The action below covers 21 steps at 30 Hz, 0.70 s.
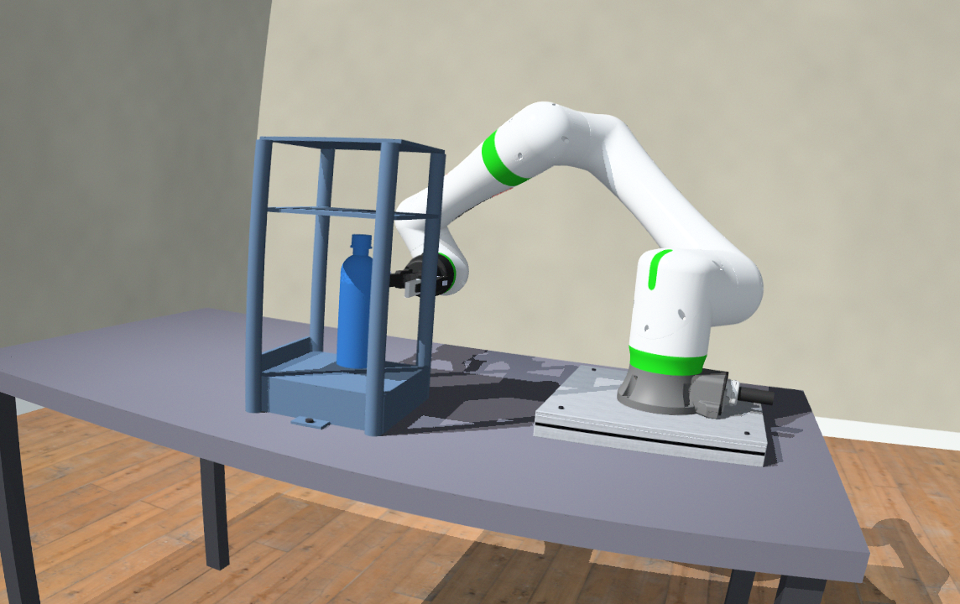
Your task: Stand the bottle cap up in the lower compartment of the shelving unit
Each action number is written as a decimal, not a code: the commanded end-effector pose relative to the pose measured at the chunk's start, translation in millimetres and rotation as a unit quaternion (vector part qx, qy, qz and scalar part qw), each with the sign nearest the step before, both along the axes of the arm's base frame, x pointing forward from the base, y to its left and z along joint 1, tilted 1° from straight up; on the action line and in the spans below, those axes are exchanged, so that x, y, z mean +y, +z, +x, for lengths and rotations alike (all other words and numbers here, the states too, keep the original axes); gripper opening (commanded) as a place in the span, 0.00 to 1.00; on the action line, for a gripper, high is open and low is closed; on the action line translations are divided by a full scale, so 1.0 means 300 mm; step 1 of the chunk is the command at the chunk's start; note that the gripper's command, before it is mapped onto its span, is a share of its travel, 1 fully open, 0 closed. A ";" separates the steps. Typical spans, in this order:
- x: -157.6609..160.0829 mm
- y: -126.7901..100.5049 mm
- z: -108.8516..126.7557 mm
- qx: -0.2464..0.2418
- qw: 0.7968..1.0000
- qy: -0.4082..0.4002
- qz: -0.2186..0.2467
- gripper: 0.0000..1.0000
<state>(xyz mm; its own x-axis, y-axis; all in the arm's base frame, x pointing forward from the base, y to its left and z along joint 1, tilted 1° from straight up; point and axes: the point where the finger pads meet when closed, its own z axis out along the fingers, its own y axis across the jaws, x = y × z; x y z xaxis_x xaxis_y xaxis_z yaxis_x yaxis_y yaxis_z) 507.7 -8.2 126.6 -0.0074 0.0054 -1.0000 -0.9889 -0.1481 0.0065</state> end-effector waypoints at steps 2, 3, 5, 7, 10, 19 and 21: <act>0.000 0.004 0.000 0.000 1.000 0.000 0.000 0.50; 0.000 0.006 0.000 0.000 1.000 0.000 0.000 0.50; 0.000 0.010 0.000 0.000 1.000 0.000 0.000 0.50; 0.000 0.017 0.000 0.000 1.000 0.000 0.000 0.50; 0.000 0.021 0.000 0.000 1.000 0.000 0.000 0.50; -0.001 0.078 0.001 0.000 1.000 0.000 0.000 0.50; -0.001 0.096 0.001 0.000 1.000 0.000 0.000 0.50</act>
<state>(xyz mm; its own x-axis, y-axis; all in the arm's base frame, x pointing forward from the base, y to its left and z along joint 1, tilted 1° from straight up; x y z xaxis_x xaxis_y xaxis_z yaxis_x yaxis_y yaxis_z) 507.8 -8.3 148.5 -0.0072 0.0054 -1.0000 -0.9889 -0.1481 0.0063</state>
